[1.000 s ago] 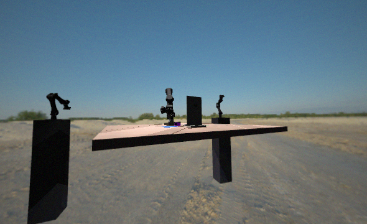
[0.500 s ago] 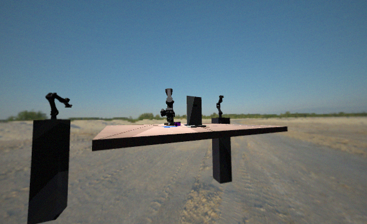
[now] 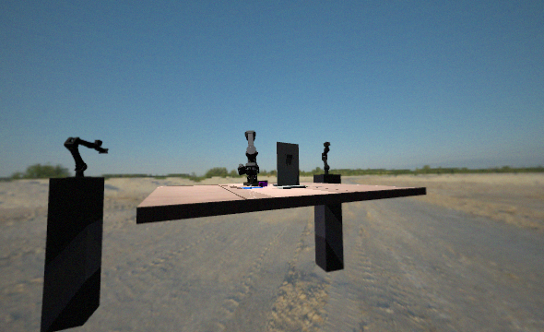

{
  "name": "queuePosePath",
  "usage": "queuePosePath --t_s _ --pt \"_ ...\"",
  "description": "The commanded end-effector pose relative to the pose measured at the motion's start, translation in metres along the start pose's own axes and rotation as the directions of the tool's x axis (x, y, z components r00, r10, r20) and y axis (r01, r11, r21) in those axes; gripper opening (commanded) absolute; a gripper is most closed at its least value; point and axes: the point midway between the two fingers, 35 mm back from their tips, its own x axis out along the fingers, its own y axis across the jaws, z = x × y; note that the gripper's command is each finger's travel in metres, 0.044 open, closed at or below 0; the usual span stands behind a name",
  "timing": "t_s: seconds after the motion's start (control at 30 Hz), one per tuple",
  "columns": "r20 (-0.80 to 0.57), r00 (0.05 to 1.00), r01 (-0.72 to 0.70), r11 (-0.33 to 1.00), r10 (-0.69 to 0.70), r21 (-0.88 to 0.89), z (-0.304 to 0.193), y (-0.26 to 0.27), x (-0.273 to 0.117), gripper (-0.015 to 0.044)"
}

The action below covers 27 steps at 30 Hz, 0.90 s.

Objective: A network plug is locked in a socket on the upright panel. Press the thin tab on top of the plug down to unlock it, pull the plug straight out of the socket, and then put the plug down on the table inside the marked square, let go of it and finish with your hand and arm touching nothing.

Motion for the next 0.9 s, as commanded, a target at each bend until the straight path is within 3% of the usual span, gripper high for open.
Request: queuePosePath --t_s 0.0,0.2,0.4,0.87 --pt "-0.003 1.000 0.000 1.000 0.000 -0.004 0.0000 -0.0014 0.0020 0.0000" --pt "0.000 1.000 0.000 1.000 0.000 0.000 0.0000 -0.0004 0.0005 0.0000" --pt "0.000 1.000 0.000 1.000 0.000 0.000 0.0000 -0.0004 0.0005 0.0156" --pt "-0.001 1.000 0.000 1.000 0.000 -0.001 -0.0001 0.0006 -0.0076 0.0156"
